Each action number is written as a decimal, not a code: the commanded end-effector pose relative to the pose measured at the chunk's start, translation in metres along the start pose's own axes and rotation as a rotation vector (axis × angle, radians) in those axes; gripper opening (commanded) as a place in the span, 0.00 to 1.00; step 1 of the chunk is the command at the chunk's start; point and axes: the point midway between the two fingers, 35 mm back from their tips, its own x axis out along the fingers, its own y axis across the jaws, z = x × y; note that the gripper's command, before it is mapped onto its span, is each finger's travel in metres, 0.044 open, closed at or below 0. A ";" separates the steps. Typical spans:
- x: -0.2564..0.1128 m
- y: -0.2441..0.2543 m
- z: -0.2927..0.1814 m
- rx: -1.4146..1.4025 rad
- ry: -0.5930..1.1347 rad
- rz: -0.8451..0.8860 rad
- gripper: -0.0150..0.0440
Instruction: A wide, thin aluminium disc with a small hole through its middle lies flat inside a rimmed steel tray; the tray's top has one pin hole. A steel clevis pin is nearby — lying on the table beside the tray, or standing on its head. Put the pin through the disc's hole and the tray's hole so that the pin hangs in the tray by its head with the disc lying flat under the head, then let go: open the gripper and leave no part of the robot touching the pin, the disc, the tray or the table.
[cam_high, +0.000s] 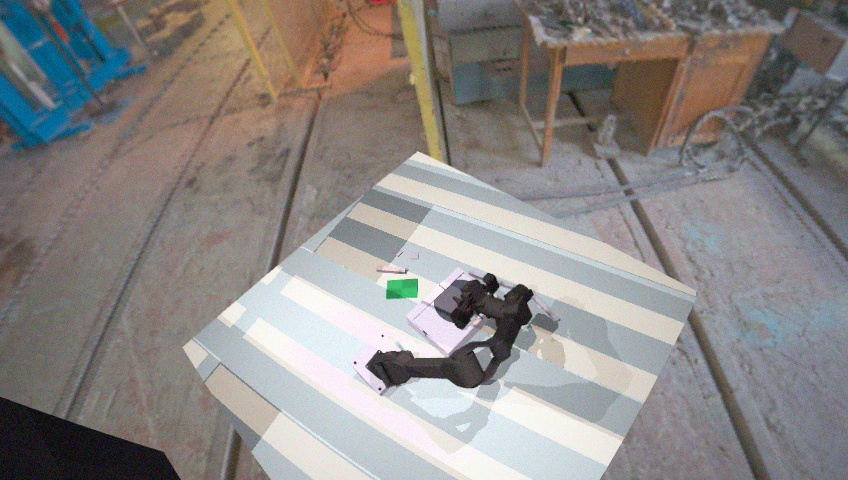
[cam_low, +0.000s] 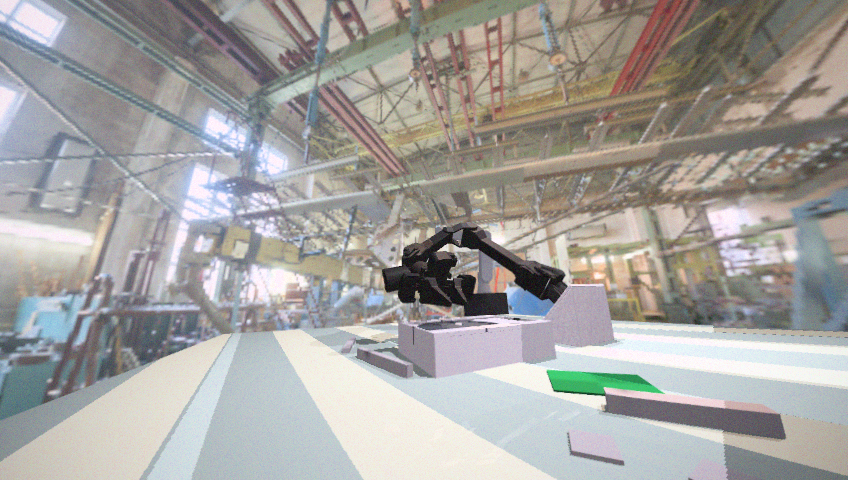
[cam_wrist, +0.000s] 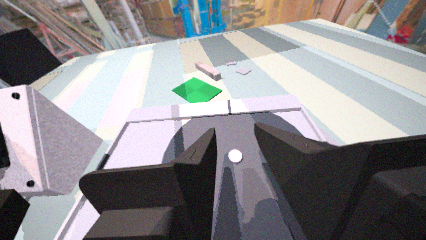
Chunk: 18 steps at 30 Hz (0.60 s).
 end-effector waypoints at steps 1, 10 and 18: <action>-0.001 0.000 0.002 0.004 -0.003 0.000 0.53; -0.079 0.001 0.000 0.000 0.002 -0.002 0.93; -0.099 0.005 0.002 0.000 0.003 -0.002 1.00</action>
